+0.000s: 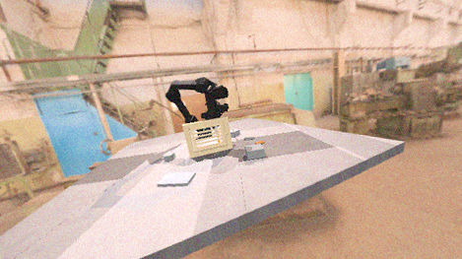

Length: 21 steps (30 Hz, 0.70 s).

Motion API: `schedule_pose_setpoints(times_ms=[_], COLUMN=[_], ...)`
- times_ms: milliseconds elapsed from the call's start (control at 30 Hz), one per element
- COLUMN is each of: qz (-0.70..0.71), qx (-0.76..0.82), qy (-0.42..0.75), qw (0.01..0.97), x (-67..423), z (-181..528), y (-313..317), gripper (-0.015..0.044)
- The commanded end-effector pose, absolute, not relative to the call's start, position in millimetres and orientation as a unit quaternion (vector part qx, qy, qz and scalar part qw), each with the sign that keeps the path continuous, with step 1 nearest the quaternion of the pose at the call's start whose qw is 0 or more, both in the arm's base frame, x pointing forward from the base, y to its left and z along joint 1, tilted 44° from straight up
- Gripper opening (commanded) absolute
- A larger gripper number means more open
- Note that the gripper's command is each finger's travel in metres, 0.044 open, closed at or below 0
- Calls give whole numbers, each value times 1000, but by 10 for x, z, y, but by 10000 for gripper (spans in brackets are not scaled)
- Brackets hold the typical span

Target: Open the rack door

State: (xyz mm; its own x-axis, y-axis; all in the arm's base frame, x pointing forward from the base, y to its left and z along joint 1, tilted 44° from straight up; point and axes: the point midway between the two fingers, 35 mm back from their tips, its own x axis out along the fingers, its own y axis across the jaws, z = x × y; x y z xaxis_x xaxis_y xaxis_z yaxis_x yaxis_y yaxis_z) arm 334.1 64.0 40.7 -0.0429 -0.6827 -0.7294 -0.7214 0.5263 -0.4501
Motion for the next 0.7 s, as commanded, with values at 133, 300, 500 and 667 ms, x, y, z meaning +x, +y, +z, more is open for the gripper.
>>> schedule_pose_setpoints(times_ms=[133,300,500,667], qz=[-146,-232,-331,-408], qx=[-360,-285,-188,-105], qy=[709,685,643,597], qw=[589,629,665,683], x=[3333,3333,3334,3335], z=[414,414,414,413], y=[629,630,632,631], gripper=[290,290,290,290])
